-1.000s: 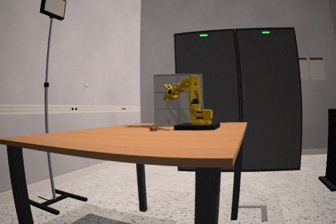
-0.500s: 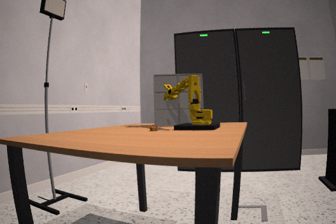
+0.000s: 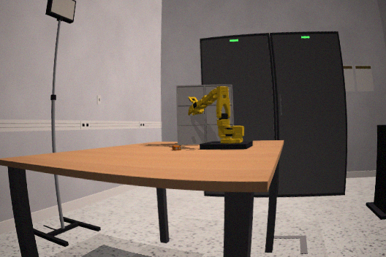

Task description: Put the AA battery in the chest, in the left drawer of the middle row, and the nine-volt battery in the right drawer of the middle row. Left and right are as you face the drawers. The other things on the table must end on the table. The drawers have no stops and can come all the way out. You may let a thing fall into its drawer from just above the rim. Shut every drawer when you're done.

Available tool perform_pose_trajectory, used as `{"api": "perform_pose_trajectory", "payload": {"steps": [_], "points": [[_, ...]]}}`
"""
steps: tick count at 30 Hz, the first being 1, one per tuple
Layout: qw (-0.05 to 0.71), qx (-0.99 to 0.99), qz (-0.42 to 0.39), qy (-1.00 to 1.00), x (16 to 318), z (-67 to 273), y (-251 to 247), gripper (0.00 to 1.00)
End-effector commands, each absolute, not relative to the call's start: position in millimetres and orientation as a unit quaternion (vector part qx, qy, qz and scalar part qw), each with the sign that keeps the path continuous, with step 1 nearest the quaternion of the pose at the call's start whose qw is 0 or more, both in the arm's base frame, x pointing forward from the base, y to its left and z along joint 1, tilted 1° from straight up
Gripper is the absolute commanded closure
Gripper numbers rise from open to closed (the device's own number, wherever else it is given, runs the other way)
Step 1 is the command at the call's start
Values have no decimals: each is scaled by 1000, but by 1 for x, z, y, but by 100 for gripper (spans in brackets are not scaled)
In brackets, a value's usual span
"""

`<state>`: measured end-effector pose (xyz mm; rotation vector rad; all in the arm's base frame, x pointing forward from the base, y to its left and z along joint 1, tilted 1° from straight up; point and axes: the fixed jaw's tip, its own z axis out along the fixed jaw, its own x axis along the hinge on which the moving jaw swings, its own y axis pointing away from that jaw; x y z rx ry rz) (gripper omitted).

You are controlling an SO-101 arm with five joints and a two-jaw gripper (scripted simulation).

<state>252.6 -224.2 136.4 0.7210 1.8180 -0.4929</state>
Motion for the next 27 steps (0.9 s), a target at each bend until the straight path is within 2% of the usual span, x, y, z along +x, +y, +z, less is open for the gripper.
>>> {"api": "perform_pose_trajectory", "payload": {"steps": [1, 27], "points": [[528, 306, -211, 763, 252, 134, -230, 100], [534, 304, -208, 761, 252, 137, -225, 100]]}}
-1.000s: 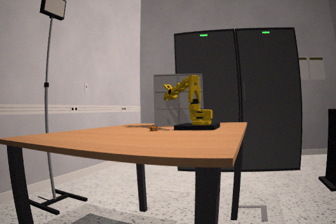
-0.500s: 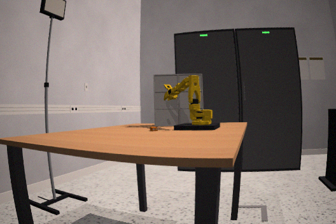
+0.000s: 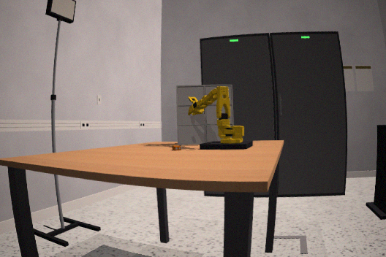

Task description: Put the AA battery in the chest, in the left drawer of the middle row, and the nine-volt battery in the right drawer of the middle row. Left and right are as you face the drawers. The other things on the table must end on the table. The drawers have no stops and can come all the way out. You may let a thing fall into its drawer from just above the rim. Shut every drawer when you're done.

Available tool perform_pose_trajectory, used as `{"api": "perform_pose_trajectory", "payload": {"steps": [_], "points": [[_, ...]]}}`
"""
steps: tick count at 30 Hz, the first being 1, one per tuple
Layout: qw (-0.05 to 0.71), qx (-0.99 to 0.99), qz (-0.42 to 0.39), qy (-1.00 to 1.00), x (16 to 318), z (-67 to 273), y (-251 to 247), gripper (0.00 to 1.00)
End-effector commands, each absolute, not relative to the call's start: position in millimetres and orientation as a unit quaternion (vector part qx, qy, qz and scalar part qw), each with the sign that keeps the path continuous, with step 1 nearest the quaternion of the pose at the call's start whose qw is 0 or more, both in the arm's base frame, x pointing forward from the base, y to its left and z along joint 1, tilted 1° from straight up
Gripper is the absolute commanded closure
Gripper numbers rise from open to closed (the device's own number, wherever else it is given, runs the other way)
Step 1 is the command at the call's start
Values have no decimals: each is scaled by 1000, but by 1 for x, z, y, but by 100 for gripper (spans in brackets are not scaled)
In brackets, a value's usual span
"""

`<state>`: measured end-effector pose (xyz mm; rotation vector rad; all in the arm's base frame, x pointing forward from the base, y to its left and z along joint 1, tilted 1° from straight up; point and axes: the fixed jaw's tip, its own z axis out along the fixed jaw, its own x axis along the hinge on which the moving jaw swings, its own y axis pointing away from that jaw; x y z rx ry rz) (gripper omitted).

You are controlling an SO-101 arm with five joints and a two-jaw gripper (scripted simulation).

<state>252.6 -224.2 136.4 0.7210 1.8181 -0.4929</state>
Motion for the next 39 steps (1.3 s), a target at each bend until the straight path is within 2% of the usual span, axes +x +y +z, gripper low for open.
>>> {"api": "perform_pose_trajectory", "payload": {"steps": [1, 18, 39], "points": [[534, 304, -208, 761, 252, 137, -225, 100], [534, 304, -208, 761, 252, 137, -225, 88], [534, 300, -206, 763, 251, 138, -220, 79]]}}
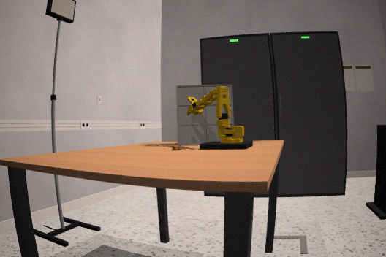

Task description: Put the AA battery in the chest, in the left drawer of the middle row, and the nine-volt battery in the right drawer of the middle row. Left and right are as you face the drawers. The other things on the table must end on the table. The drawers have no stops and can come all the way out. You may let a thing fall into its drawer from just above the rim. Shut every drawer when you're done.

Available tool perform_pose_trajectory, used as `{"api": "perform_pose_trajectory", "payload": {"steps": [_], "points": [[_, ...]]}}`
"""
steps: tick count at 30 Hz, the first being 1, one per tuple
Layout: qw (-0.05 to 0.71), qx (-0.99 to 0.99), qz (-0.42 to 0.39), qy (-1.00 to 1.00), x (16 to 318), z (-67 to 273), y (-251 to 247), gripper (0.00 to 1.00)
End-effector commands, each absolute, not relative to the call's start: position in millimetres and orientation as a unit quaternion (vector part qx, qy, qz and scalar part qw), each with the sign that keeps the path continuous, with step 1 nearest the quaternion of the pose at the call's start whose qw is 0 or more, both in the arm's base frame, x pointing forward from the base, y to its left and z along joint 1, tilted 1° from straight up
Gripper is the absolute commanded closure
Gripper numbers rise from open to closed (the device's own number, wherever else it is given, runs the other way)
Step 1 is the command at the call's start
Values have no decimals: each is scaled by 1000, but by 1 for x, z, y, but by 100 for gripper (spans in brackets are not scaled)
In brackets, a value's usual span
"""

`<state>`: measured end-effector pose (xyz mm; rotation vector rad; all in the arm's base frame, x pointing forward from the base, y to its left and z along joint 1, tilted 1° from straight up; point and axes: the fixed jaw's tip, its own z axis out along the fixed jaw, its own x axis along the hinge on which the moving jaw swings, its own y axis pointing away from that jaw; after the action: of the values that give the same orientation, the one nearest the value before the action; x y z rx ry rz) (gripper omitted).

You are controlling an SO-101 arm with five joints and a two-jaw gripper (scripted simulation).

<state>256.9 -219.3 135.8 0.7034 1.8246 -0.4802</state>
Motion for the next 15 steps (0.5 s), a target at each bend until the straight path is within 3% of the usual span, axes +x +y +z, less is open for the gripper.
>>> {"api": "perform_pose_trajectory", "payload": {"steps": [1, 15], "points": [[534, 299, -205, 764, 251, 138, -218, 79], [536, 277, -195, 773, 243, 139, -191, 79]]}}
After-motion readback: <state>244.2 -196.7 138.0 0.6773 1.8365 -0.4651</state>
